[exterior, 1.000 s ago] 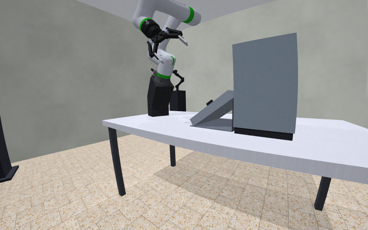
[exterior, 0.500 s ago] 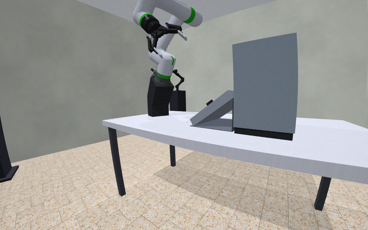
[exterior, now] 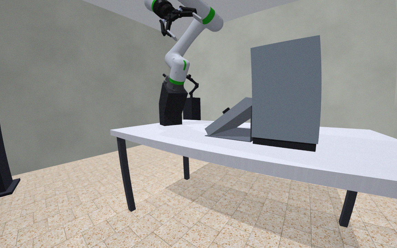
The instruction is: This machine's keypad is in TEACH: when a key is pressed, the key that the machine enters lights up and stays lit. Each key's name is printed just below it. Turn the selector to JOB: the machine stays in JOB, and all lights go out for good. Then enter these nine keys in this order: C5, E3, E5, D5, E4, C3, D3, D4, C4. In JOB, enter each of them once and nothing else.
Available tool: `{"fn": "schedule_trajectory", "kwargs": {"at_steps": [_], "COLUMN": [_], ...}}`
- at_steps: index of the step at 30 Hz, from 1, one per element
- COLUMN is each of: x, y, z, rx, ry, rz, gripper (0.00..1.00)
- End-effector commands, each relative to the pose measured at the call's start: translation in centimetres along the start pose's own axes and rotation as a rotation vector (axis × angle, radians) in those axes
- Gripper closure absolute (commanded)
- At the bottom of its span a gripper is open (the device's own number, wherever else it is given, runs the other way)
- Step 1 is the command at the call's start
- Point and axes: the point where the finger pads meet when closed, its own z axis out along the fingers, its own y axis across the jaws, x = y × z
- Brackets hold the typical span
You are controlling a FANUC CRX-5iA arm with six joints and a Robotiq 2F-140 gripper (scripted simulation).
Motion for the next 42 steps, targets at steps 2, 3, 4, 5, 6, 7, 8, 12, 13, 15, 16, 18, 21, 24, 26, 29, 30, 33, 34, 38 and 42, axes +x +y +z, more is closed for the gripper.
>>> {"fn": "schedule_trajectory", "kwargs": {"at_steps": [2, 3, 4, 5, 6, 7, 8, 12, 13, 15, 16, 18, 21, 24, 26, 29, 30, 33, 34, 38, 42], "x": [0.7, 1.2, 2.0, 2.9, 3.6, 4.2, 4.8, 6.1, 7.7, 9.0, 9.8, 11.3, 13.5, 15.7, 17.4, 18.2, 20.1, 22.7, 23.6, 27.0, 28.7], "y": [1.1, 1.9, 2.9, 4.1, 5.0, 5.7, 6.4, 7.7, 9.2, 10.4, 11.0, 12.1, 13.6, 15.0, 15.9, 16.3, 17.1, 18.1, 18.4, 19.3, 19.6], "z": [0.2, 0.5, 0.8, 1.2, 1.5, 1.7, 1.9, 2.3, 2.7, 3.0, 3.1, 3.3, 3.6, 3.8, 3.9, 3.9, 3.9, 3.9, 3.8, 3.6, 3.4], "rx": [0.012, 0.018, 0.025, 0.035, 0.042, 0.047, 0.053, 0.065, 0.079, 0.090, 0.096, 0.107, 0.123, 0.136, 0.145, 0.149, 0.156, 0.164, 0.165, 0.167, 0.165], "ry": [0.005, 0.010, 0.017, 0.024, 0.029, 0.032, 0.035, 0.041, 0.045, 0.047, 0.047, 0.047, 0.044, 0.038, 0.031, 0.028, 0.018, 0.003, -0.003, -0.029, -0.044], "rz": [0.025, 0.040, 0.060, 0.083, 0.101, 0.114, 0.129, 0.157, 0.191, 0.218, 0.233, 0.263, 0.305, 0.348, 0.378, 0.394, 0.428, 0.475, 0.492, 0.556, 0.590], "gripper": [0.00, 0.00, 0.00, 0.00, 0.00, 0.00, 0.00, 0.00, 0.00, 0.00, 0.00, 0.00, 0.00, 0.00, 0.00, 0.00, 0.00, 0.00, 0.00, 0.00, 0.00]}}
